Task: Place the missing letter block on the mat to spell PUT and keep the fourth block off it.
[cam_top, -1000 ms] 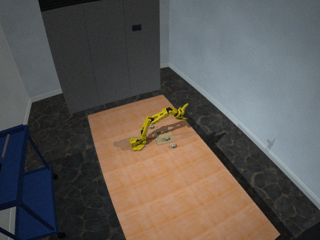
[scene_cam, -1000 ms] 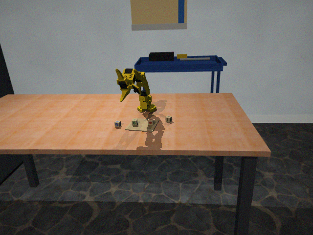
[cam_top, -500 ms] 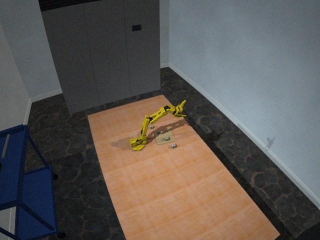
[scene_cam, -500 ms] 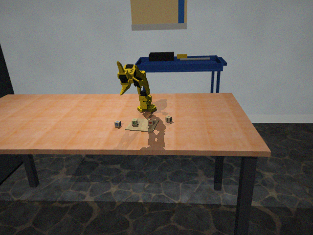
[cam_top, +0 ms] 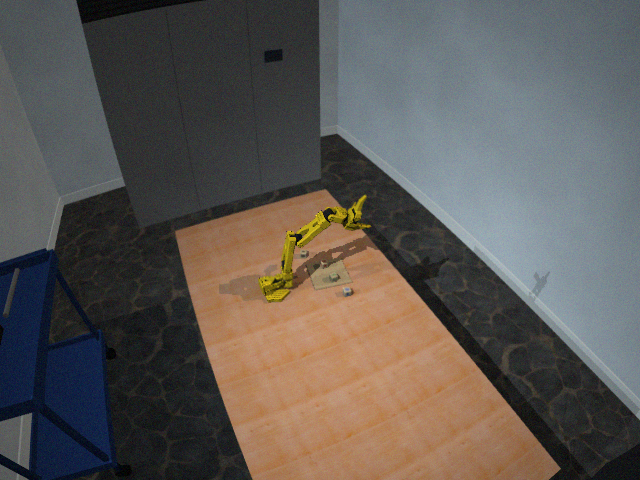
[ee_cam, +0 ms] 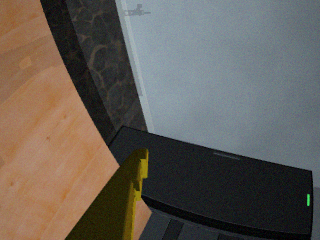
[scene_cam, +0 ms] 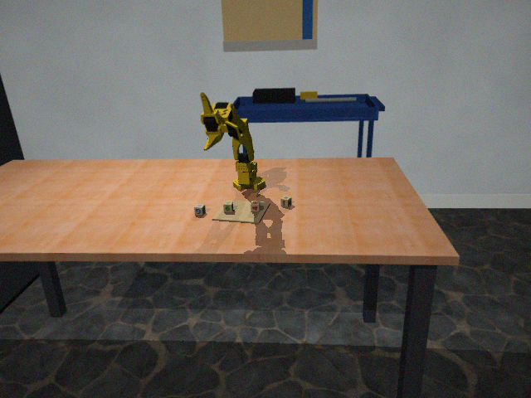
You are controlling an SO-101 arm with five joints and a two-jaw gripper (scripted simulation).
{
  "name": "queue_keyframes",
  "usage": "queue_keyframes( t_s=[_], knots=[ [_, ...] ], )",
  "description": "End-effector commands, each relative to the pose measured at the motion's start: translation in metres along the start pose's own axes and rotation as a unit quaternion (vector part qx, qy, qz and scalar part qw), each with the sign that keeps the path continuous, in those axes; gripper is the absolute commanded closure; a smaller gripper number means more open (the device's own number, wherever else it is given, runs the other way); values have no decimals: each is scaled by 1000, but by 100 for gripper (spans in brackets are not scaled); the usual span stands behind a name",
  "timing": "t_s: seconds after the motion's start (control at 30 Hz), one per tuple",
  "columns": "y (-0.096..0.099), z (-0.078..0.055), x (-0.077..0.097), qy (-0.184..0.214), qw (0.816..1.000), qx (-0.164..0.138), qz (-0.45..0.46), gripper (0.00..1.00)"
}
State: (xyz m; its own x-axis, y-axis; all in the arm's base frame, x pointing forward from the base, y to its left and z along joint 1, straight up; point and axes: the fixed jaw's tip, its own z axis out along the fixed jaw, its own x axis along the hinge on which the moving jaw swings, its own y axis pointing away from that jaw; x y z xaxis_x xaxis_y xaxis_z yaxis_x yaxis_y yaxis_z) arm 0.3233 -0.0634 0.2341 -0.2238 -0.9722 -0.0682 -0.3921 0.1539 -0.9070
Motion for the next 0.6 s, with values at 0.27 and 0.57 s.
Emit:
queue_keyframes(
  t_s=[0.27, 0.57],
  knots=[
    [-25, -25, -2, -5, 998, 59, 1, 0],
    [-41, -48, -3, -8, 995, 103, 1, 0]
  ],
)
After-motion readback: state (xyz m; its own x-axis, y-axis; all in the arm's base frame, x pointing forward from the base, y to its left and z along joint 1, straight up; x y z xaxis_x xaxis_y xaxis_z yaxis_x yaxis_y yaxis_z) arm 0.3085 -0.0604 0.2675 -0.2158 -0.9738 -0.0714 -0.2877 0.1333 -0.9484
